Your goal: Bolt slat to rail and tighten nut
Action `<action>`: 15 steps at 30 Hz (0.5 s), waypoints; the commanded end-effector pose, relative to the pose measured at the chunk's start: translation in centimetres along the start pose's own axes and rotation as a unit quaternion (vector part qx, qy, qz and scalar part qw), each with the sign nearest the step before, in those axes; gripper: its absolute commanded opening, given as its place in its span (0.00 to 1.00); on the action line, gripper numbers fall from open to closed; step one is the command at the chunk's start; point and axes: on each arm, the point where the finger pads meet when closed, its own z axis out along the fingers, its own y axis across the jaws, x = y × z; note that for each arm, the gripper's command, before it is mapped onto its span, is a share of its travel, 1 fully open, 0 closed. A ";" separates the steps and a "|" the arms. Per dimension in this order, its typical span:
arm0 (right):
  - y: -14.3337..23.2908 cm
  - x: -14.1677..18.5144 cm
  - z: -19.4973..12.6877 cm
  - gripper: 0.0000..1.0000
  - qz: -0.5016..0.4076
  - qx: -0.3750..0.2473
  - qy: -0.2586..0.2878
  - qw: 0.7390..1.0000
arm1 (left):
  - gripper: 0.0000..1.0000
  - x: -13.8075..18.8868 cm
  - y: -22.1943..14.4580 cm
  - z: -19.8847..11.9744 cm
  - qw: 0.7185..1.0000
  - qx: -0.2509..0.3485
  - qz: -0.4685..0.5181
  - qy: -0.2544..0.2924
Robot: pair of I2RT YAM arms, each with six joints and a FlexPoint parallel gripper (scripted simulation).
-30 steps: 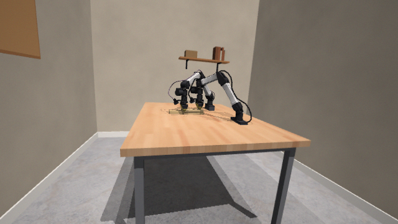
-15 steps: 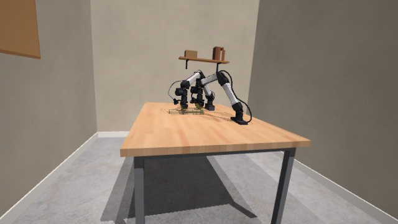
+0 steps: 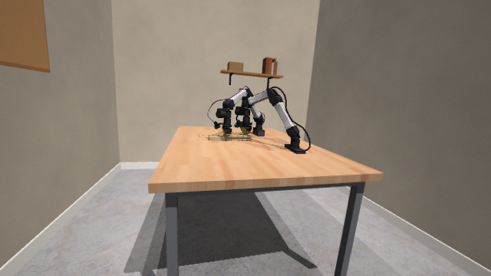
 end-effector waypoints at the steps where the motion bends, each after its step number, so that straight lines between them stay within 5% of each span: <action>1: 0.2 -0.3 -0.5 0.67 0.002 -0.005 -0.006 1.000 | 0.35 -0.2 -0.5 -1.8 1.000 0.017 -0.002 -0.009; 15: 0.2 -0.3 -0.5 0.67 0.002 -0.005 -0.006 1.000 | 0.18 -0.1 -0.2 -0.5 1.000 0.007 0.000 -0.003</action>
